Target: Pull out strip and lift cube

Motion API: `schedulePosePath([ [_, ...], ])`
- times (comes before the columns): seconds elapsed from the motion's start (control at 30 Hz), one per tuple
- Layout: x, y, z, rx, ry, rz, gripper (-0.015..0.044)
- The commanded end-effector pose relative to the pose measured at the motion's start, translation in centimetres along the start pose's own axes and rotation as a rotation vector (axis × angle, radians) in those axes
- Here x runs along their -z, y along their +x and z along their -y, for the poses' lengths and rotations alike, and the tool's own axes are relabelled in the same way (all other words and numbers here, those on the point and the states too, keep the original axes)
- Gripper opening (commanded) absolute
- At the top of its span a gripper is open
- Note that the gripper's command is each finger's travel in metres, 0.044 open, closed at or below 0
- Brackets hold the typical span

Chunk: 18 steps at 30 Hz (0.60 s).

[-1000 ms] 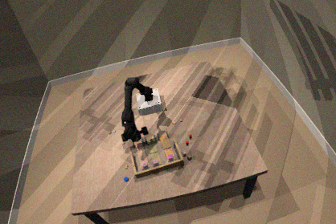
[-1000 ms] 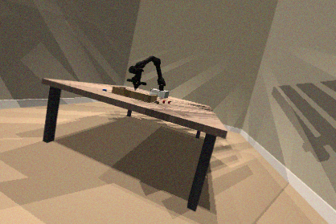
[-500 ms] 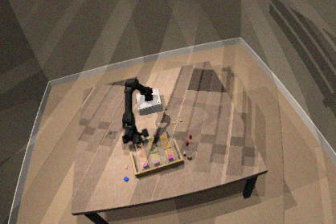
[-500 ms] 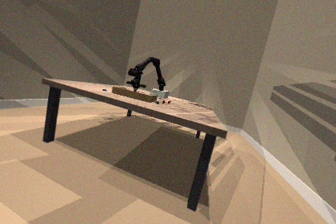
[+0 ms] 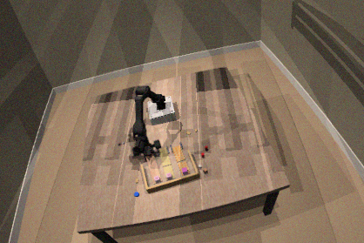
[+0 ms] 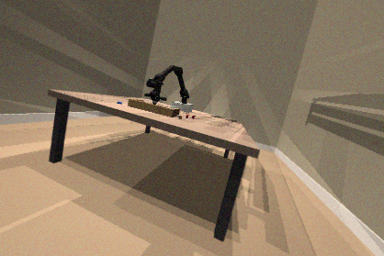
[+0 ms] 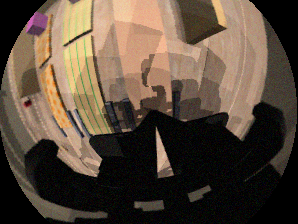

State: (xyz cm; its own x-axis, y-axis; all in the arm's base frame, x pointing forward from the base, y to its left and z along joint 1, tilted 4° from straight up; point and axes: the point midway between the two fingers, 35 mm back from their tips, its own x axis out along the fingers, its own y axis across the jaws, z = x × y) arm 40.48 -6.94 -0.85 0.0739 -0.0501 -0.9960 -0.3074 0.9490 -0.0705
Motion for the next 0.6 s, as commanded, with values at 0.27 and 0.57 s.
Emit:
schedulePosePath([
  [0.27, -0.05, 0.09, -0.02, -0.001, -0.004, 0.003, 0.0000],
  [0.57, -0.05, 0.18, -0.02, -0.001, -0.004, 0.003, 0.0000],
])
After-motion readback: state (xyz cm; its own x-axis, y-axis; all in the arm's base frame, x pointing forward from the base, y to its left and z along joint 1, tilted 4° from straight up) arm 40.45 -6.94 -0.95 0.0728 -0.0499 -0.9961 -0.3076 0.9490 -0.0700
